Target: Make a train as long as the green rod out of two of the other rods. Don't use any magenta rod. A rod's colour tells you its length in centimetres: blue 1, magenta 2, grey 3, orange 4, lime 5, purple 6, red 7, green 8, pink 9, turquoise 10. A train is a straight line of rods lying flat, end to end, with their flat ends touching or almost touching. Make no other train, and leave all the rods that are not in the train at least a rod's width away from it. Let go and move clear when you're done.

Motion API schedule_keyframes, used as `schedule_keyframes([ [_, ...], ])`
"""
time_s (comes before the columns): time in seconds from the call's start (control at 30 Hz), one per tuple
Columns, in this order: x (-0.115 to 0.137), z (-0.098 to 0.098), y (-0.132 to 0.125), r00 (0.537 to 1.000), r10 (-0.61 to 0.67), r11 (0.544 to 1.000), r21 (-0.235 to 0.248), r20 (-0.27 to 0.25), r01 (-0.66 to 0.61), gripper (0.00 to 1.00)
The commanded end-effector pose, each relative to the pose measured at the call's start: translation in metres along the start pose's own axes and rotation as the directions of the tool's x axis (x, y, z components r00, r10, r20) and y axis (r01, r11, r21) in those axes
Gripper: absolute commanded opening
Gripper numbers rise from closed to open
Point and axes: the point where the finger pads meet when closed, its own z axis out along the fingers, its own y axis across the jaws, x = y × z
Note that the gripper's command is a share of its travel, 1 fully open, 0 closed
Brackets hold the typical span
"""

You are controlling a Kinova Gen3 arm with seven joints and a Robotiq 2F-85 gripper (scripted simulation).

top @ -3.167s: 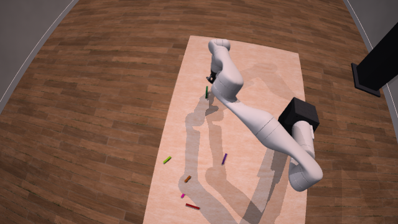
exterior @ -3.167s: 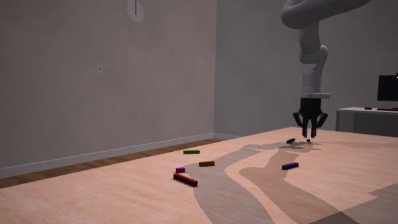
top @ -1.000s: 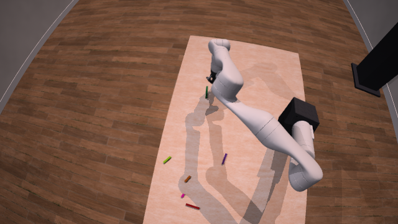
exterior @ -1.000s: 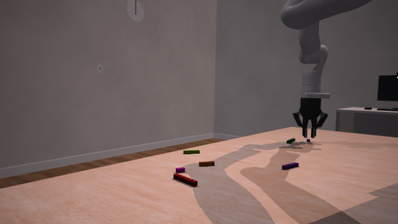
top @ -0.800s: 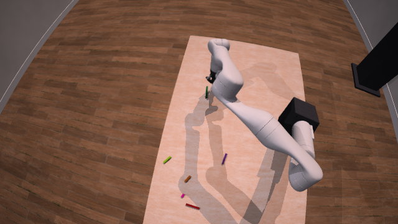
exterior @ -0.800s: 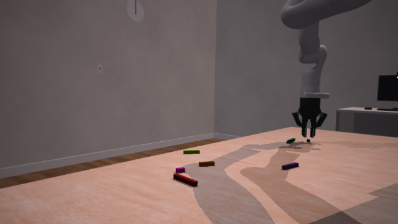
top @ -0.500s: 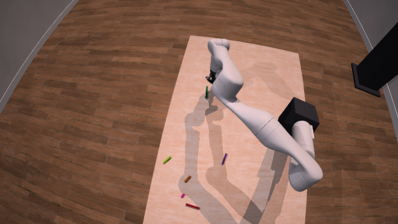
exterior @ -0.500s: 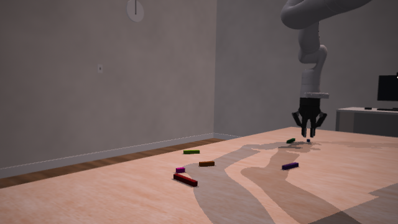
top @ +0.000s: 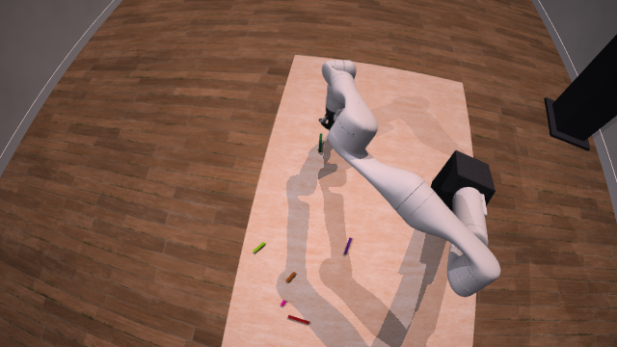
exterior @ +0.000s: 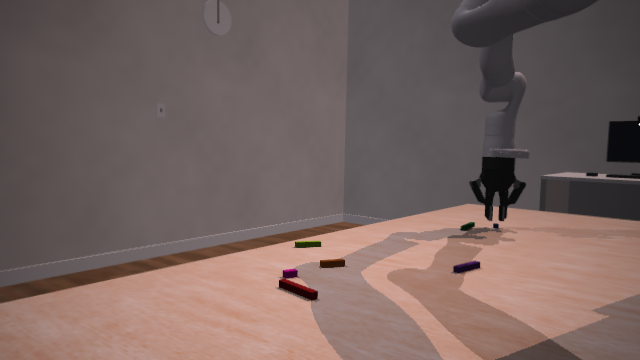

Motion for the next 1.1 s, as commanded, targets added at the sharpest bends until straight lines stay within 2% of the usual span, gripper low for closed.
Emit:
schedule_keyframes([
  [0.0,-0.0008,0.0002,0.0015,1.0,0.001,1.0,-0.003,0.001,-0.001,0.24],
  [0.63,-0.0009,0.0008,0.0017,1.0,0.001,1.0,-0.003,0.001,-0.001,0.24],
  [1.07,-0.0014,0.0094,0.0021,1.0,-0.001,1.0,-0.003,0.001,0.001,0.24],
])
